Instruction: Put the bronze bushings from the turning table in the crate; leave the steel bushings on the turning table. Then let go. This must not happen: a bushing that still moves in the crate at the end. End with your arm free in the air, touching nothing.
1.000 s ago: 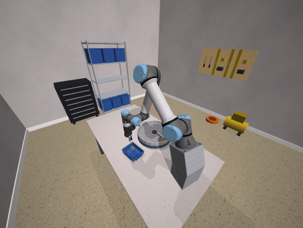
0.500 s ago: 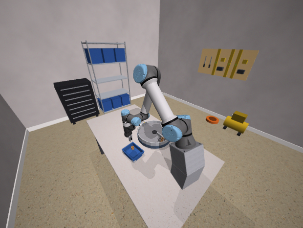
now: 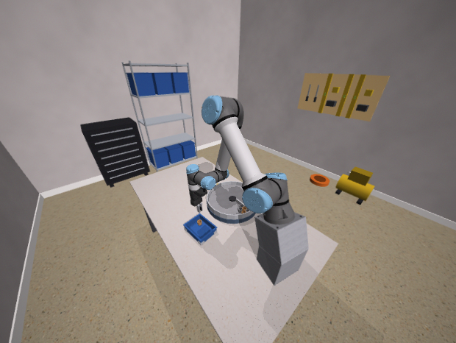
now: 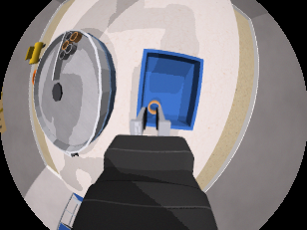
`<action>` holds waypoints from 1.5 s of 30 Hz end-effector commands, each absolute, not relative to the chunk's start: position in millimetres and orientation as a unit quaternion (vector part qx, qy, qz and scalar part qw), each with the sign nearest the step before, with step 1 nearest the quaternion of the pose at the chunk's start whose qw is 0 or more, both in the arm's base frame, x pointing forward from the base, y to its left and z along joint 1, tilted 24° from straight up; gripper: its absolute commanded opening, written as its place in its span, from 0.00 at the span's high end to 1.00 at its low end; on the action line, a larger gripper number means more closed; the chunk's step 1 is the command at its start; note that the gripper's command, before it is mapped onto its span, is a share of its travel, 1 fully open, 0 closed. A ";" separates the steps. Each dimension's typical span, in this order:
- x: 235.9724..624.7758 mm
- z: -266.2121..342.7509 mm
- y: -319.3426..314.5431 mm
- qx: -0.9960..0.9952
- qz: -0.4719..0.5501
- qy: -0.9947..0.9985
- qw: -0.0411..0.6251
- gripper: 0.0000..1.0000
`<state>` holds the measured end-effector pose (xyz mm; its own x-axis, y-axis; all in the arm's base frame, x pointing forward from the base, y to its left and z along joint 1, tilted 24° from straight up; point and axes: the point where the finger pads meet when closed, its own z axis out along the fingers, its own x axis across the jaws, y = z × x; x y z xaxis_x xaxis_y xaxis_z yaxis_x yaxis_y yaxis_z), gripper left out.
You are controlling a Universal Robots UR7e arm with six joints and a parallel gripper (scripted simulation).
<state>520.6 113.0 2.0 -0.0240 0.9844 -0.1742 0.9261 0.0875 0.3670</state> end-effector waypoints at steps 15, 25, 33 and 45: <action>477.4 -8.2 54.6 0.731 0.092 0.650 0.186 0.60; 471.0 -9.8 46.0 0.739 0.095 0.641 0.185 0.60; 440.2 -17.6 4.2 0.778 0.105 0.593 0.179 0.60; 440.2 -17.6 4.2 0.778 0.105 0.593 0.179 0.60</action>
